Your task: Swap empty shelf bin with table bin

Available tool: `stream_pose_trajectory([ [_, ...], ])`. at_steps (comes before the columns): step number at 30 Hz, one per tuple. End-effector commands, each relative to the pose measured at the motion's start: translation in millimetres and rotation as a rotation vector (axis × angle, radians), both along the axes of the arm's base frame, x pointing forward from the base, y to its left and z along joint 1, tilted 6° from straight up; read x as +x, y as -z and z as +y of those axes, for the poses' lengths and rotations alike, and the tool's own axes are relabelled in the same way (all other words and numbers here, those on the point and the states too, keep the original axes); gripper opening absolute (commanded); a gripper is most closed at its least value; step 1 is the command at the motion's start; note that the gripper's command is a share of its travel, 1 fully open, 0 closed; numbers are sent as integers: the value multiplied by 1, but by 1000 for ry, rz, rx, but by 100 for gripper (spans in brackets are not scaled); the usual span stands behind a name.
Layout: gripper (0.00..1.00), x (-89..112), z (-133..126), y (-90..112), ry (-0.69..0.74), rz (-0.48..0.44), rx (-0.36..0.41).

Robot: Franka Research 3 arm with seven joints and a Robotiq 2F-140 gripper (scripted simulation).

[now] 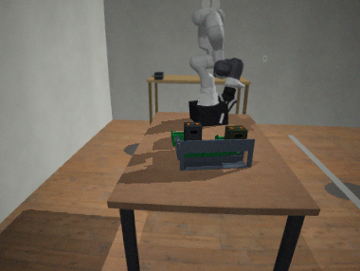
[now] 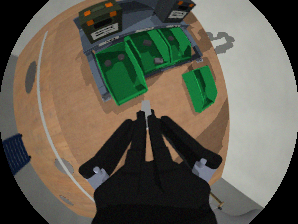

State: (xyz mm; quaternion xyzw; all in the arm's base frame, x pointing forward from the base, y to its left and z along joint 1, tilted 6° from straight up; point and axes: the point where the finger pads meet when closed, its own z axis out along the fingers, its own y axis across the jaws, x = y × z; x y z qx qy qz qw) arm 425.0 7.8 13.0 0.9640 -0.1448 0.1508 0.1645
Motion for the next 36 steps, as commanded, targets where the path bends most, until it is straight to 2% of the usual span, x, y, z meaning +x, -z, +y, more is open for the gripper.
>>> stream_pose_trajectory([
  [1, 0, 4, 6, -1, -264, 85, -10],
  [5, 0, 4, 6, -1, -387, 109, -23],
  [7, 0, 4, 6, -1, -387, 109, -23],
  [8, 0, 4, 6, -1, -466, 125, -31],
  [22, 0, 4, 5, 6, -871, 209, -63],
  [24, 0, 4, 5, 6, -871, 209, -63],
  [25, 0, 4, 5, 8, -945, 229, -68],
  [36, 0, 5, 2, 36, -1251, 316, -81],
])
